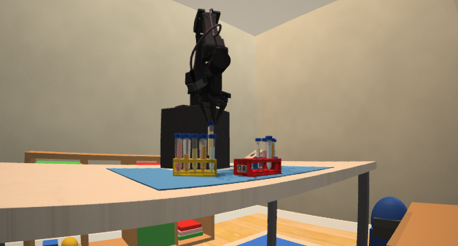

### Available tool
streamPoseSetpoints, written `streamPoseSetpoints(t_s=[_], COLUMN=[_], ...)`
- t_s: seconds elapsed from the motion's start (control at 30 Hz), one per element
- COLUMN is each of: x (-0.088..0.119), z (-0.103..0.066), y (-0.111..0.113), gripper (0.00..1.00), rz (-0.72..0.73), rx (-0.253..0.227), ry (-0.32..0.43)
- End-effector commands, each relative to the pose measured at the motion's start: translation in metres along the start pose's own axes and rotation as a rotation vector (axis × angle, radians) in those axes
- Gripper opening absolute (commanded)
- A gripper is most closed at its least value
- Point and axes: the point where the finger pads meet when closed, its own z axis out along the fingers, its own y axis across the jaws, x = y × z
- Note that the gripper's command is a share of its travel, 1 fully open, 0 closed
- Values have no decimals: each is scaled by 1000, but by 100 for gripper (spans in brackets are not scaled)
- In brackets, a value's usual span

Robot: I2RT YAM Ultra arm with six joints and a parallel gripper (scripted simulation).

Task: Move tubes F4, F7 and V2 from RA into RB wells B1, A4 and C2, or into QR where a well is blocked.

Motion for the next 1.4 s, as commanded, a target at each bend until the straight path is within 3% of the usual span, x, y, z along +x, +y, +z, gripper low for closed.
streamPoseSetpoints(t_s=[0.0,0.5,1.37], x=[8,-3,3], z=[8,6,24], y=[-4,13,0], gripper=[0,0,0], rz=[-4,-6,0], rx=[15,-20,7], ry=[10,-15,4])
